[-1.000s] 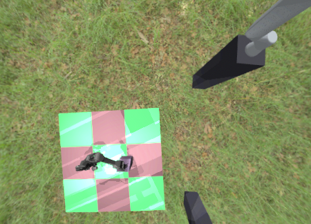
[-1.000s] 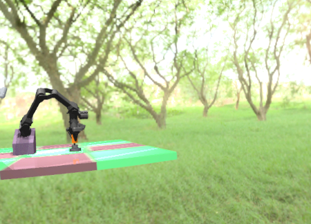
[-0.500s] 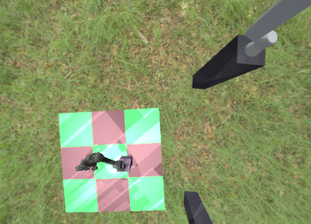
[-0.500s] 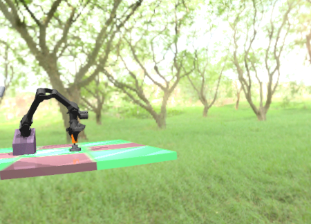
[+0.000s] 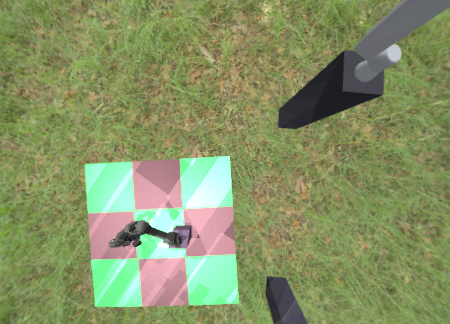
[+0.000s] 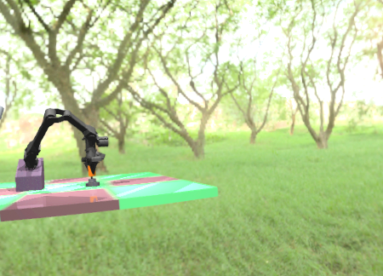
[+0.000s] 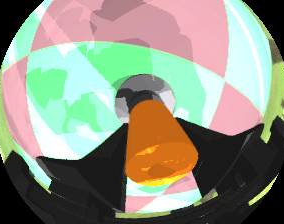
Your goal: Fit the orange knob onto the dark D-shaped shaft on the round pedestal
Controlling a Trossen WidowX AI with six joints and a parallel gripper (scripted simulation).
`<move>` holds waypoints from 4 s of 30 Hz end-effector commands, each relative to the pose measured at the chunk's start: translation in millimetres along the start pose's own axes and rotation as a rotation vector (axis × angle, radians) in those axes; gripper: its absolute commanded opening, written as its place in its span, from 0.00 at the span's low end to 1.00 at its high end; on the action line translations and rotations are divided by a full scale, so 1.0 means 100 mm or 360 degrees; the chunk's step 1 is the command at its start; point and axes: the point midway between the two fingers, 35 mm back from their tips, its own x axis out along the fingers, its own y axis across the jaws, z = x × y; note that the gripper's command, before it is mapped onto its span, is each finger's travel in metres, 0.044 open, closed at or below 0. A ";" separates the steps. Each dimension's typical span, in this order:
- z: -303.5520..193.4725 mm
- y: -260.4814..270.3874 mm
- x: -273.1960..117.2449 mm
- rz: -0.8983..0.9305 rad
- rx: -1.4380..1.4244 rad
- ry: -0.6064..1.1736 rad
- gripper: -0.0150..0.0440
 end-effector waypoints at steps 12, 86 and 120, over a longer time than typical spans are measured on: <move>-0.01 0.03 -0.06 0.0003 -0.0049 -0.0002 0.25; -0.01 0.00 0.07 0.0002 -0.0190 -0.0002 0.25; -0.01 0.00 0.15 0.0002 -0.0180 -0.0003 0.97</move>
